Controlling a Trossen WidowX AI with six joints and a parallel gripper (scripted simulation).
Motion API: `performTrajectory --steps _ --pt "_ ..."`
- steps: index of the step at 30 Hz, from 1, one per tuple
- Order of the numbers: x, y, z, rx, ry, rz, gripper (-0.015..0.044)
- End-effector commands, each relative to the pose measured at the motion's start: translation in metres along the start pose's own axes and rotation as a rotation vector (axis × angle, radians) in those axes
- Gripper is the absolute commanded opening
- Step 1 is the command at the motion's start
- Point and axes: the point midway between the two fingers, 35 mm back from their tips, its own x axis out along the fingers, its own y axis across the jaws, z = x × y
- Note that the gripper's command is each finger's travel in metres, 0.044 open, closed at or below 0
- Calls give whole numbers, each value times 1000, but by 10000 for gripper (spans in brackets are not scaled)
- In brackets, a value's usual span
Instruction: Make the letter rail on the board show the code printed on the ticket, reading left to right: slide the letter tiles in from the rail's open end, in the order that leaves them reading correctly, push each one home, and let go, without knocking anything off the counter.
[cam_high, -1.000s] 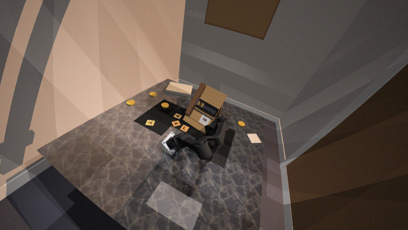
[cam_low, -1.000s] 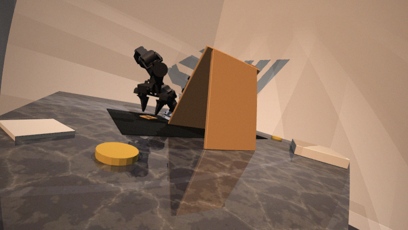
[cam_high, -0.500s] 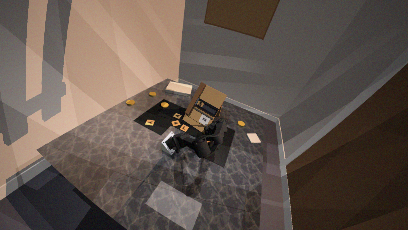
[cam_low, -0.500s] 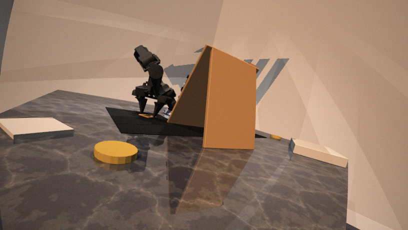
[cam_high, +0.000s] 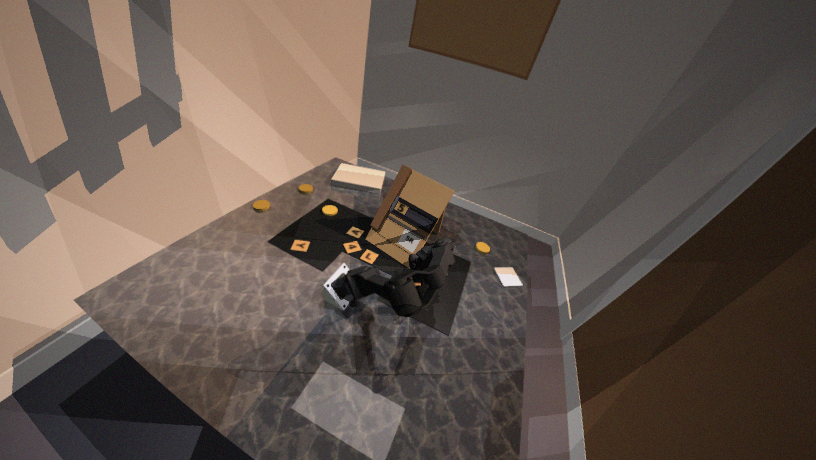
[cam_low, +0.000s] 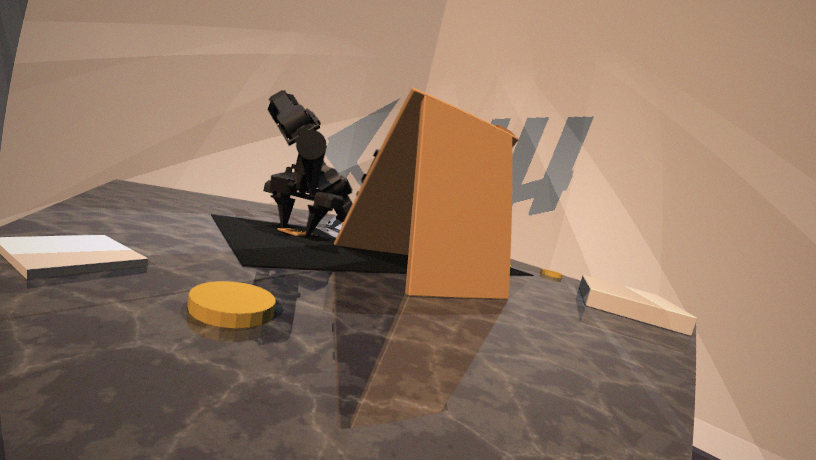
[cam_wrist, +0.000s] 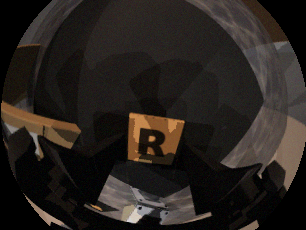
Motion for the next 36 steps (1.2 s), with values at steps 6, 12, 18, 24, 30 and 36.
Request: performTrajectory --steps 6,12,18,24,30,36 --pt "0 1 0 -4 2 5 273" --pt "0 0 -1 -4 2 5 233" --pt "-4 -1 0 -4 3 5 76" --pt "-7 -1 -1 -4 3 5 0" --pt "-10 0 -2 -4 3 5 0" --pt "-13 0 -2 -4 4 5 0"
